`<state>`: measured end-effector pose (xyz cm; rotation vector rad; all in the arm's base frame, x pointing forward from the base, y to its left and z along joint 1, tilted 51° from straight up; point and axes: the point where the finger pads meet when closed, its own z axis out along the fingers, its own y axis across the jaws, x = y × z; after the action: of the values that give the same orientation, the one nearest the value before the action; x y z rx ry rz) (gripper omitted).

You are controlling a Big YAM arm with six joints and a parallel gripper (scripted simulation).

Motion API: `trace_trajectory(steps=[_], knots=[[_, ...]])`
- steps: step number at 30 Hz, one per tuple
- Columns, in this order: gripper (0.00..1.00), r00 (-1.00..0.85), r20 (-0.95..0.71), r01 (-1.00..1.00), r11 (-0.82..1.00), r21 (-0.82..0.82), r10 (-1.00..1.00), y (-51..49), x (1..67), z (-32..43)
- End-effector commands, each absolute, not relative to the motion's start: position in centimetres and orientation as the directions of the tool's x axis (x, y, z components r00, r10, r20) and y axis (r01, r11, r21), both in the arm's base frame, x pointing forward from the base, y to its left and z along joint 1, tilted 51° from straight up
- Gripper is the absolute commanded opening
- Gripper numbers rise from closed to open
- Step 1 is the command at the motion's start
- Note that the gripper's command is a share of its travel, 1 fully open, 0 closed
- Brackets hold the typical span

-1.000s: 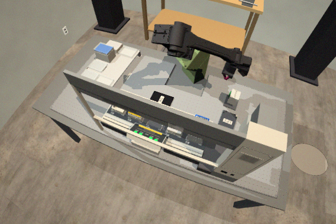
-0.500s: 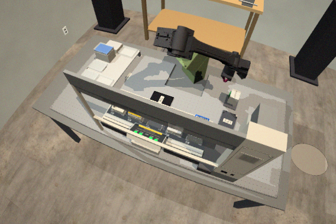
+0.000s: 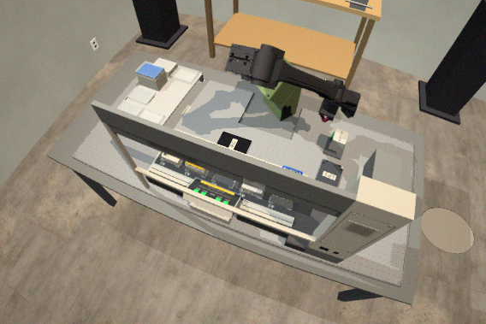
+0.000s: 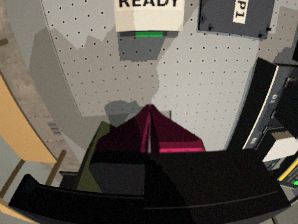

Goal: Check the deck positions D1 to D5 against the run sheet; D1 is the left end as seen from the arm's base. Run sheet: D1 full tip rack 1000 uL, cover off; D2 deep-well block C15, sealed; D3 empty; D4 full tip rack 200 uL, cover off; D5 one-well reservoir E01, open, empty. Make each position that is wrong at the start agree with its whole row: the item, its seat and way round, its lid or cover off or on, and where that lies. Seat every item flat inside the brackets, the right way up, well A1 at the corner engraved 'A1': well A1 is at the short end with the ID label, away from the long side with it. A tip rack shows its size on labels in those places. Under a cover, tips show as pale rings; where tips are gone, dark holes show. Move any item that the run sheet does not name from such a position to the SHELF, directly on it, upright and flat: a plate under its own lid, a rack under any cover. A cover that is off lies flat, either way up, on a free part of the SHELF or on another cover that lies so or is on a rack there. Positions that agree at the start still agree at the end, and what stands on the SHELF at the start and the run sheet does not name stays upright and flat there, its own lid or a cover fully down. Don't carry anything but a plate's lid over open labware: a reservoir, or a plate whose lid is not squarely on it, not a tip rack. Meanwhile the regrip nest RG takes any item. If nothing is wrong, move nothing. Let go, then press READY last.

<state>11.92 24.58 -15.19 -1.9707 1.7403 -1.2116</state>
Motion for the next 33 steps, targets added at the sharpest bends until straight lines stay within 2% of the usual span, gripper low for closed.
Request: trace_trajectory(steps=[1, 33], knots=[[0.0, -0.057, 0.432, -0.71, -0.267, -0.651, -0.9, 24.0, 12.8, -15.8], [0.0, -0.058, 0.434, -0.71, -0.268, -0.651, -0.899, 22.2, 16.2, -18.8]])
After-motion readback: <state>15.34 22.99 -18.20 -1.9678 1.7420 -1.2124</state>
